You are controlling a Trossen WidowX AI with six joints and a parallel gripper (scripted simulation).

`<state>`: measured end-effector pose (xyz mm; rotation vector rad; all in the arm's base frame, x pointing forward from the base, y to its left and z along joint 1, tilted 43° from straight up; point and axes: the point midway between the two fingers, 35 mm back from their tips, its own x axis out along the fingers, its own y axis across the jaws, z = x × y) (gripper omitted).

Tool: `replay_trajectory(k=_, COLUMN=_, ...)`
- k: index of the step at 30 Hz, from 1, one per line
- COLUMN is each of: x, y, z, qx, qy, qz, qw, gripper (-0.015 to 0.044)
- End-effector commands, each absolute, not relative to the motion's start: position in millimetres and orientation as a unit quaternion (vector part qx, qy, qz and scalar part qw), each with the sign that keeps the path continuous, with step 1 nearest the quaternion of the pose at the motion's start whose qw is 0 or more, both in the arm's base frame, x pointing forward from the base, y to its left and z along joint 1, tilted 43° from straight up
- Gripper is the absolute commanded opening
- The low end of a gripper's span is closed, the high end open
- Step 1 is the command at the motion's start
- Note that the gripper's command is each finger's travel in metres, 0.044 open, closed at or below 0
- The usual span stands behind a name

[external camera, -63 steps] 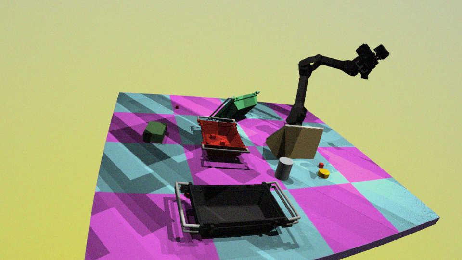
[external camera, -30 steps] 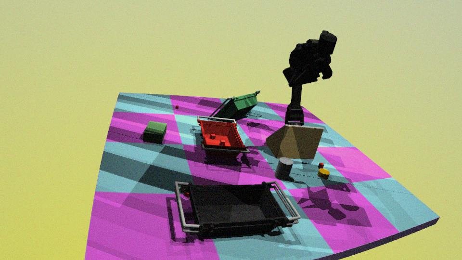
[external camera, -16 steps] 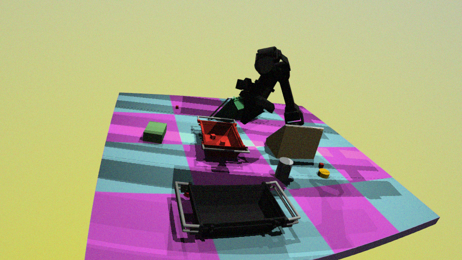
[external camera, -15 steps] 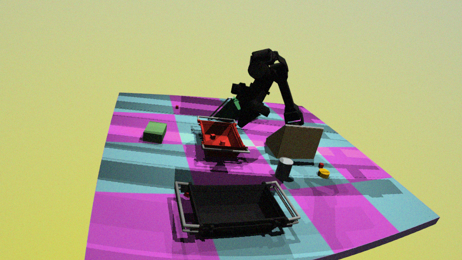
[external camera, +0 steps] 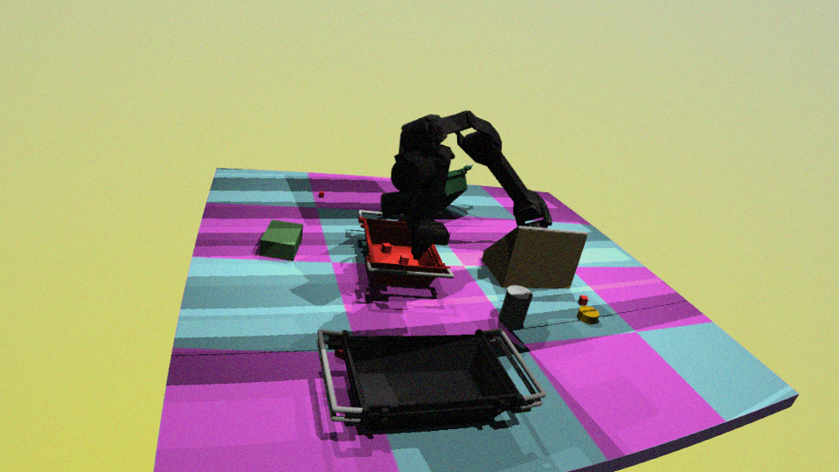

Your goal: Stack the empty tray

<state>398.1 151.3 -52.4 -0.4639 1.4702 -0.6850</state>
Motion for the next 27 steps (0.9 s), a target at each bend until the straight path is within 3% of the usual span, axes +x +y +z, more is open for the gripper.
replay_trajectory(k=1, x=398.4, y=144.9, z=-57.8, qx=-0.202, qy=0.653, qz=-0.307, qw=0.662, gripper=0.0081)
replay_trajectory(k=27, x=395.4, y=112.5, z=-82.3, qx=-0.202, qy=0.653, qz=-0.308, qw=0.662, gripper=0.0081)
